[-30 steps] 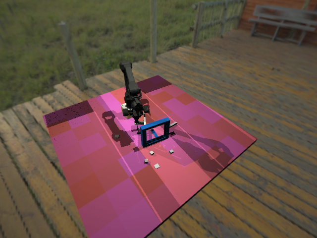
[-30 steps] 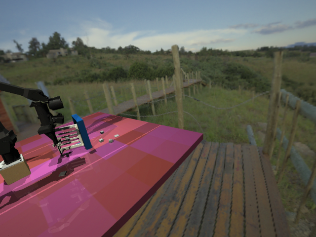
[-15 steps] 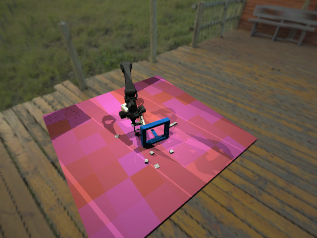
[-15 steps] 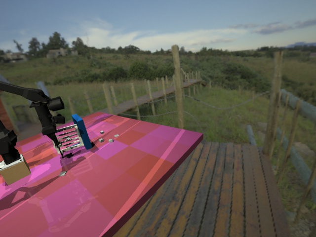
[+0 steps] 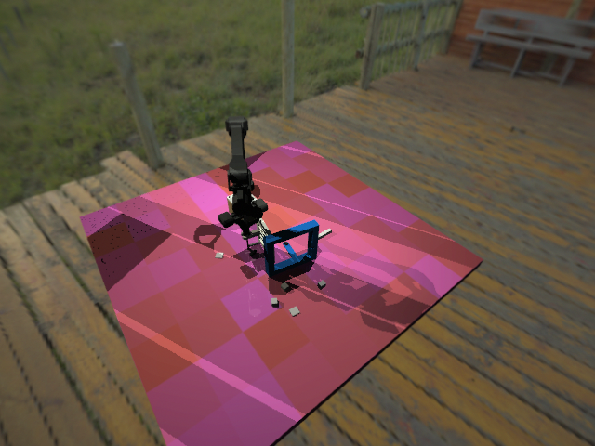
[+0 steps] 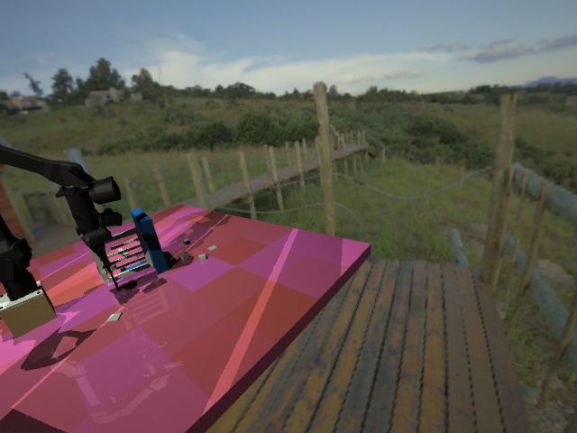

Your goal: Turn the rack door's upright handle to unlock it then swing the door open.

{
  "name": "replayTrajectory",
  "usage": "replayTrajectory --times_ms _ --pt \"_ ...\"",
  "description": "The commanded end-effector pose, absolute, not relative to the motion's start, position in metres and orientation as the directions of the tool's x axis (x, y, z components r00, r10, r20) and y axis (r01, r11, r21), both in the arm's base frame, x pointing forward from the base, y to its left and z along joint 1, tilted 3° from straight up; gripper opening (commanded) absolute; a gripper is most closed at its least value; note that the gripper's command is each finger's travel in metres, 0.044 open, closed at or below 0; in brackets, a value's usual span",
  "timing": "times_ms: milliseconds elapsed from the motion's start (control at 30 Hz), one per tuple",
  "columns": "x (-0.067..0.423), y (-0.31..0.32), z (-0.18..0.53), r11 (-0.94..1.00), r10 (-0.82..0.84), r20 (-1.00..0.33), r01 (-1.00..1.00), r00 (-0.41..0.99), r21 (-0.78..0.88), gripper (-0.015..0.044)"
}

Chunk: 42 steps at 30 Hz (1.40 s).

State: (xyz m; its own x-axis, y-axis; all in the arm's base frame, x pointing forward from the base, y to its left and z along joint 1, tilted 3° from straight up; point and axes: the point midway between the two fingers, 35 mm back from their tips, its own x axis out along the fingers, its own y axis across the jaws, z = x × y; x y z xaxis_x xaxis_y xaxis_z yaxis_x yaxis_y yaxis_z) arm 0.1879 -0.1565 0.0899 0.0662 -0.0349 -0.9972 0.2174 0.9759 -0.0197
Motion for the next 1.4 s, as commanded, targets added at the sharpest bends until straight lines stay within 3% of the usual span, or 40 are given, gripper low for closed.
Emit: replayTrajectory --times_ms 0,300,667,1367 --pt "0.188 -0.157 0.09 0.981 -0.032 -0.997 0.192 0.063 -0.019 0.0018" --pt "0.188 -0.157 0.09 0.981 -0.032 -0.997 0.192 0.063 -0.019 0.0018" --pt "0.188 -0.157 0.09 0.981 -0.032 -0.997 0.192 0.063 -0.019 0.029" --pt "0.188 -0.158 0.118 0.981 -0.033 -0.997 0.194 0.065 -0.02 0.029"
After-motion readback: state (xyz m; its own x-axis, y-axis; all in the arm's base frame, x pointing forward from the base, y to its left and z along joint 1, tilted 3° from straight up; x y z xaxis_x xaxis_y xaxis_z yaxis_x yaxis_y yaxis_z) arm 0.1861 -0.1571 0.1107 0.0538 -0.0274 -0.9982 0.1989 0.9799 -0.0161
